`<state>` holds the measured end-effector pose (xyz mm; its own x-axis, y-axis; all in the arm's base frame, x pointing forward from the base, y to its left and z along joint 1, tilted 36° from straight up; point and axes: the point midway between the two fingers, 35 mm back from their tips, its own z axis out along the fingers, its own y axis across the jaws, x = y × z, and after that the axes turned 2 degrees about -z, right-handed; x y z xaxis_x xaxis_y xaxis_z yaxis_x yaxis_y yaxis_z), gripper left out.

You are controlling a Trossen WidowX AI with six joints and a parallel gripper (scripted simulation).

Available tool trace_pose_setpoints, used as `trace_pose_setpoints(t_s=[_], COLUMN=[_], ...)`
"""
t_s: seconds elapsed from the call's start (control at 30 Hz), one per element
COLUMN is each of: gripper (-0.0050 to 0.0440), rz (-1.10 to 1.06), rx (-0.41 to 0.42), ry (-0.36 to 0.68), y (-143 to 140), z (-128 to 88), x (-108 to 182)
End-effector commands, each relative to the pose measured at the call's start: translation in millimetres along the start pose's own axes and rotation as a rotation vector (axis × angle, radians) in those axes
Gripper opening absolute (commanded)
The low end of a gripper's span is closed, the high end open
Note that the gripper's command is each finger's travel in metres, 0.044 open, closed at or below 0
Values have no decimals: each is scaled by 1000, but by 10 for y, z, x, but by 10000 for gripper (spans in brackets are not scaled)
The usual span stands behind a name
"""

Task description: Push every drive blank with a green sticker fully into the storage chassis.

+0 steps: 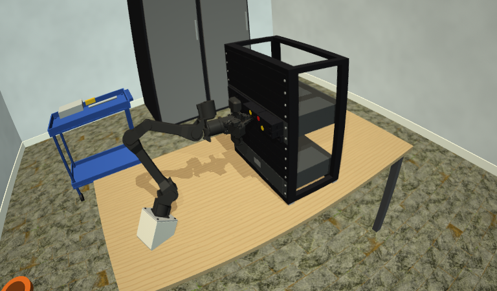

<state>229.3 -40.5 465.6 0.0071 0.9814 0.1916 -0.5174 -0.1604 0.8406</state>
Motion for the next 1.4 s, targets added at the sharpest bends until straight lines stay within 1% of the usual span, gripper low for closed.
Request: trace_pose_setpoints(t_s=[0.0, 1.37], gripper=[0, 0], rz=[-5, -5], rx=[-41, -41], ry=[6, 6], y=[162, 154], z=[-10, 44], x=[38, 41])
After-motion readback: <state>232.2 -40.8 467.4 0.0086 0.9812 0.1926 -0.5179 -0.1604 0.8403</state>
